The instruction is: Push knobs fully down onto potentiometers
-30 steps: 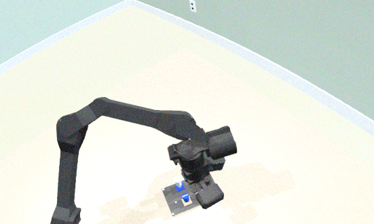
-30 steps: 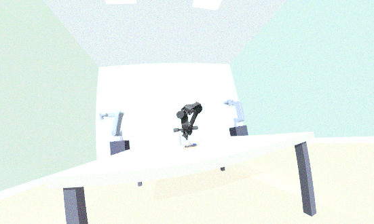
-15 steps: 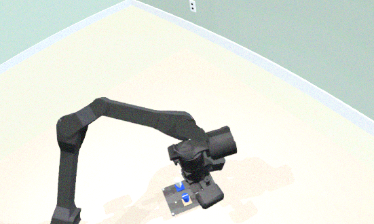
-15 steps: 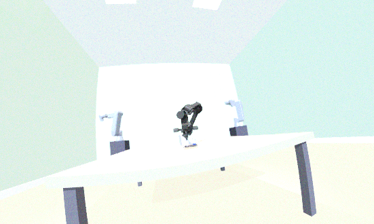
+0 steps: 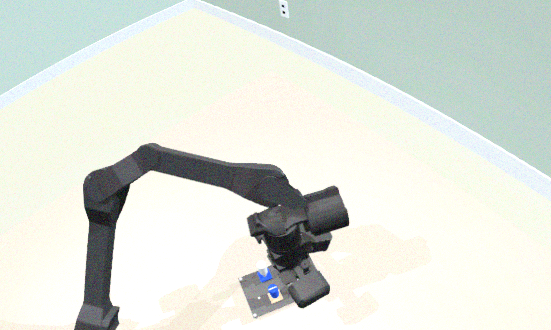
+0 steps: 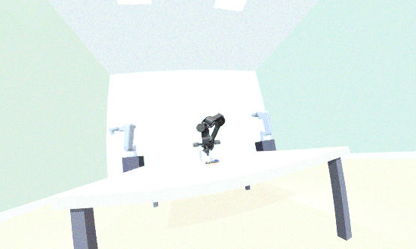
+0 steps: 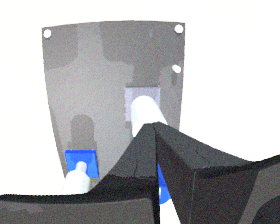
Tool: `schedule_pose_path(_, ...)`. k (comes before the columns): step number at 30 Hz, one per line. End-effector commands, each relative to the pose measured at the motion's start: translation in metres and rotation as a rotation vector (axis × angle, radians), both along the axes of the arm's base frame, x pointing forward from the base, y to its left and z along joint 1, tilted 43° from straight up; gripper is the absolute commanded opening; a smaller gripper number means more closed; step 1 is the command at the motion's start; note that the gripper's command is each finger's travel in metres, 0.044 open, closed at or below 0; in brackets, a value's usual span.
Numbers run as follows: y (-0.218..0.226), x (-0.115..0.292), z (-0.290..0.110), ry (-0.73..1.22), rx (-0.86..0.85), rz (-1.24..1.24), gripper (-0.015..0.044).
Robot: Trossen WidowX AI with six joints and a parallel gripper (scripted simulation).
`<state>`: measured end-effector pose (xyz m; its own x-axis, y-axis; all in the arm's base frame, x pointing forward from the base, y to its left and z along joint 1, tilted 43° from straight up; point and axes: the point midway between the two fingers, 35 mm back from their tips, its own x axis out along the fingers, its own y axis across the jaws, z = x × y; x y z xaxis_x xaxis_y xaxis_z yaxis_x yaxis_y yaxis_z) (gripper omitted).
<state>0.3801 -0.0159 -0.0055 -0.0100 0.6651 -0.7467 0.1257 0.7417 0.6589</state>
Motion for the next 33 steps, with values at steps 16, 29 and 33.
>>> schedule_pose_path(16,-0.008,0.002,0.012,0.005,0.006,0.017,0.0)
schedule_pose_path(29,-0.007,0.0,0.013,0.015,0.011,0.019,0.021)
schedule_pose_path(33,-0.02,-0.023,0.02,0.027,-0.038,-0.009,0.0315)
